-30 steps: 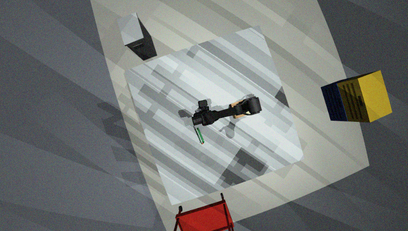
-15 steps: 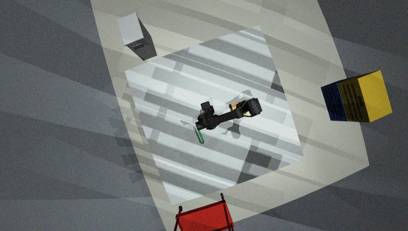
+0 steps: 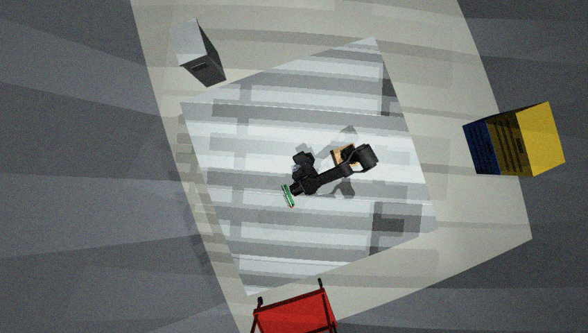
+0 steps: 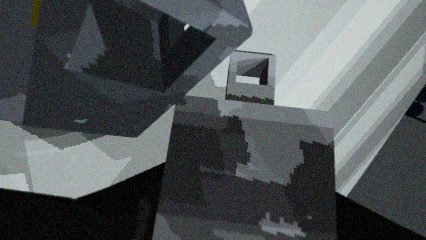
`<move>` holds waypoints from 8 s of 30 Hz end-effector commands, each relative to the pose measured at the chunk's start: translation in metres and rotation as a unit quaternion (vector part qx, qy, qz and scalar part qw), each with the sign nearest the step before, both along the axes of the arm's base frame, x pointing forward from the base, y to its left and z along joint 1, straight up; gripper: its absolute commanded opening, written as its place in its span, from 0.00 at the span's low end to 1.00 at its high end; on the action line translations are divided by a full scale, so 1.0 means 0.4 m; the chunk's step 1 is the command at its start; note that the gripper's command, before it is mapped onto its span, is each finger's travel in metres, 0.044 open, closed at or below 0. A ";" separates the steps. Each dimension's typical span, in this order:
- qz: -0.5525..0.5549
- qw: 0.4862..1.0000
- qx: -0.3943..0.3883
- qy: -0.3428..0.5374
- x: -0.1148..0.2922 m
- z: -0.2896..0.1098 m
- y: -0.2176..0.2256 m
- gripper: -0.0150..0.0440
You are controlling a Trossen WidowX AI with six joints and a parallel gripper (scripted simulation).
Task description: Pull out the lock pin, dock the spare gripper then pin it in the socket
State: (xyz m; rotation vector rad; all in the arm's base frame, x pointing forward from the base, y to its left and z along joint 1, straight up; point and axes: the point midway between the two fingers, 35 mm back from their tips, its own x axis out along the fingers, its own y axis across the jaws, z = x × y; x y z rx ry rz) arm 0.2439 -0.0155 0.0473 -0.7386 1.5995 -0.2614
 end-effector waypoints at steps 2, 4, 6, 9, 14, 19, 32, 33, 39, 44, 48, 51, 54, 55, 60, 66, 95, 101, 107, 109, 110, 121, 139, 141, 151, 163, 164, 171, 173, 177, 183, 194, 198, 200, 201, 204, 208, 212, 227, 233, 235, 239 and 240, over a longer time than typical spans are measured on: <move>0.039 0.998 -0.031 0.025 -0.016 0.014 0.015 0.25; 0.055 0.997 -0.043 0.034 -0.022 0.020 0.022 0.25; 0.070 0.995 -0.055 0.043 -0.027 0.026 0.028 0.25; 0.094 0.991 -0.074 0.056 -0.035 0.036 0.038 0.25; 0.134 0.982 -0.106 0.076 -0.046 0.054 0.054 0.25; 0.175 0.970 -0.139 0.095 -0.055 0.073 0.070 0.25; 0.280 0.924 -0.225 0.133 -0.072 0.129 0.116 0.25; 0.288 0.919 -0.232 0.136 -0.073 0.133 0.120 0.25; 0.330 0.893 -0.267 0.147 -0.078 0.157 0.142 0.25; 0.332 0.892 -0.268 0.148 -0.078 0.158 0.142 0.25; 0.333 0.891 -0.269 0.147 -0.066 0.147 0.142 0.25; 0.335 0.891 -0.271 0.147 -0.056 0.132 0.142 0.25; 0.335 0.890 -0.271 0.147 -0.054 0.129 0.142 0.25; 0.335 0.890 -0.271 0.147 -0.053 0.128 0.142 0.25; 0.336 0.890 -0.271 0.147 -0.043 0.115 0.143 0.25; 0.336 0.890 -0.271 0.147 -0.030 0.100 0.143 0.25; 0.336 0.890 -0.272 0.146 0.027 0.027 0.146 0.25; 0.336 0.890 -0.272 0.146 0.034 0.019 0.146 0.25; 0.334 0.891 -0.267 0.149 0.026 0.019 0.145 0.25; 0.334 0.891 -0.267 0.149 0.026 0.019 0.145 0.25; 0.334 0.891 -0.267 0.149 0.026 0.019 0.145 0.25; 0.334 0.891 -0.267 0.149 0.026 0.019 0.145 0.61; 0.336 0.890 -0.269 0.152 0.001 0.051 0.144 1.00; 0.337 0.889 -0.271 0.153 -0.006 0.061 0.144 1.00; 0.341 0.885 -0.276 0.157 -0.039 0.107 0.144 1.00; 0.346 0.880 -0.282 0.163 -0.079 0.161 0.144 1.00; 0.346 0.880 -0.282 0.163 -0.083 0.166 0.144 1.00; 0.350 0.876 -0.286 0.168 -0.099 0.193 0.142 1.00; 0.352 0.876 -0.284 0.166 -0.096 0.200 0.141 1.00; 0.360 0.875 -0.279 0.162 -0.094 0.219 0.138 1.00; 0.372 0.875 -0.271 0.154 -0.094 0.244 0.134 1.00; 0.392 0.872 -0.257 0.139 -0.094 0.287 0.129 1.00; 0.401 0.871 -0.252 0.133 -0.093 0.306 0.126 1.00; 0.405 0.870 -0.249 0.130 -0.093 0.315 0.124 1.00; 0.407 0.870 -0.248 0.129 -0.093 0.320 0.124 1.00; 0.401 0.872 -0.249 0.132 -0.094 0.306 0.126 1.00; 0.423 0.868 -0.234 0.112 -0.088 0.310 0.190 0.87; 0.484 0.852 -0.188 0.066 -0.109 0.318 0.367 0.69; 0.516 0.832 -0.062 0.192 0.023 0.256 0.491 0.56; 0.530 0.810 0.057 0.243 0.195 0.190 0.479 0.56; 0.545 0.796 0.086 0.248 0.248 0.172 0.469 0.56; 0.584 0.761 0.123 0.253 0.329 0.145 0.450 0.56; 0.590 0.756 0.127 0.253 0.340 0.142 0.447 0.56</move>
